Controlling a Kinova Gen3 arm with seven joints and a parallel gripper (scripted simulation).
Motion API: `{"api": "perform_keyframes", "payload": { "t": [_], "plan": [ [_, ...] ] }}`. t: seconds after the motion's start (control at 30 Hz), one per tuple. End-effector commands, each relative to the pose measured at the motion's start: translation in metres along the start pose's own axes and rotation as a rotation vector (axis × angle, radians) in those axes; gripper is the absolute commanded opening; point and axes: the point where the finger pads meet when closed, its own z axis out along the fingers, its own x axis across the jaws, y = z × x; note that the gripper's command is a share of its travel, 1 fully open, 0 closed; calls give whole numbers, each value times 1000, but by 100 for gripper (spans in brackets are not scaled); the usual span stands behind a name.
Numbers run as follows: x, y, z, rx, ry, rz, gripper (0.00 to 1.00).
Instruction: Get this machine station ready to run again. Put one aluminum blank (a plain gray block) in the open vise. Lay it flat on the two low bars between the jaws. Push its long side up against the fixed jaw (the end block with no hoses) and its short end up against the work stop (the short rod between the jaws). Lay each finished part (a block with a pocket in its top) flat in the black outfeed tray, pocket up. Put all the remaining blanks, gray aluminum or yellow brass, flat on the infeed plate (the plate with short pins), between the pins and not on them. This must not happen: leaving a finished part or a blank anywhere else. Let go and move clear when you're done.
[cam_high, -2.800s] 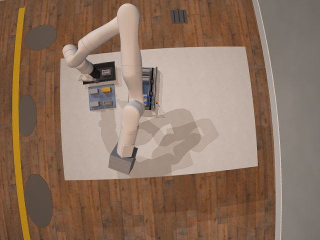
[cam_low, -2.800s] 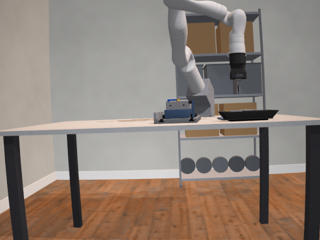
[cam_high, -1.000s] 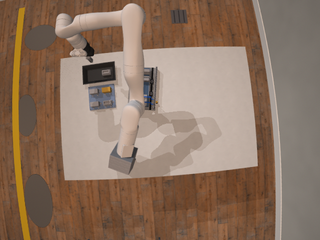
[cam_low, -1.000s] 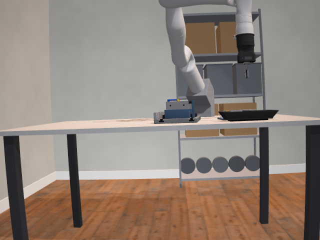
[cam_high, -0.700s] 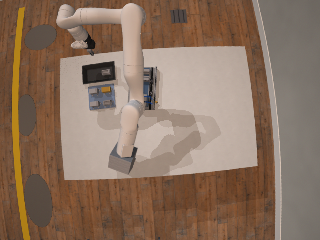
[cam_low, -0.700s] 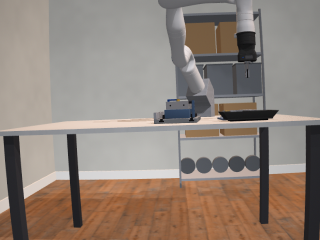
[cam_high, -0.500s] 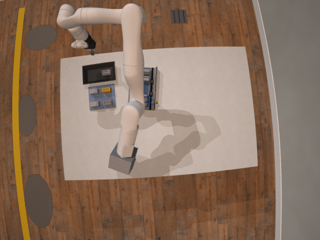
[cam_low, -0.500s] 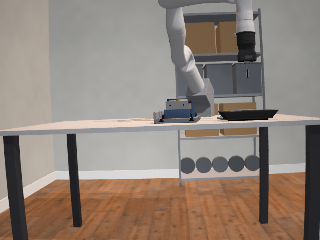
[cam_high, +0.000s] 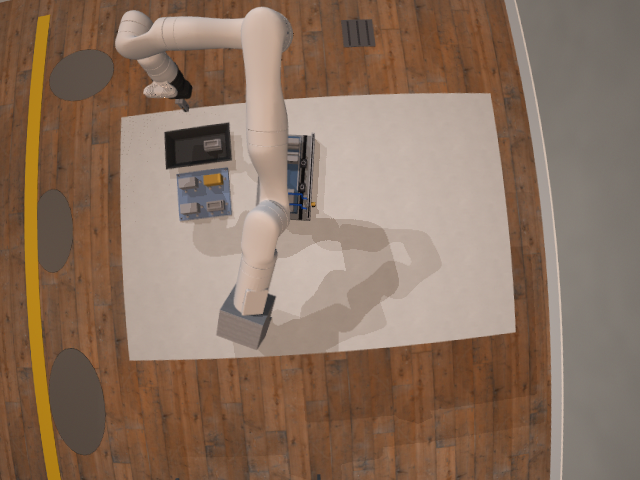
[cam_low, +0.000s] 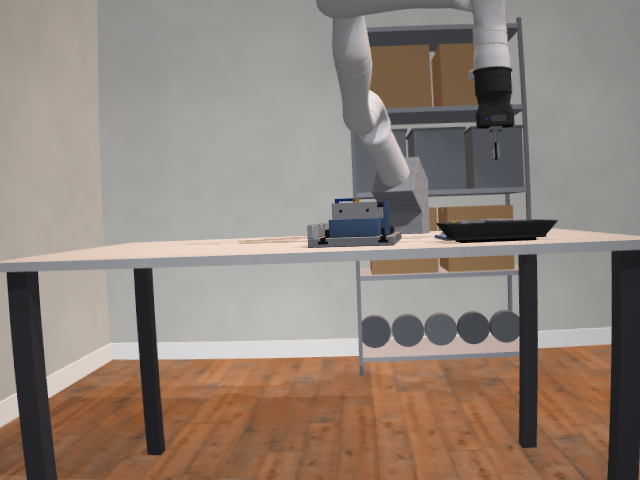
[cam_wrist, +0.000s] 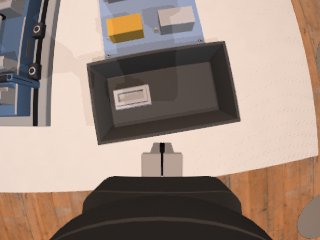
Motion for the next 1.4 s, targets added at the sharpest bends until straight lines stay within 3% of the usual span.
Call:
{"api": "perform_keyframes", "payload": {
  "t": [0.0,0.7,1.37],
  "plan": [
    [-1,0,4,0,-2,0,0],
    [-1,0,39,0,-2,0,0],
    [-1,0,56,0,-2,0,0]
  ]
}}
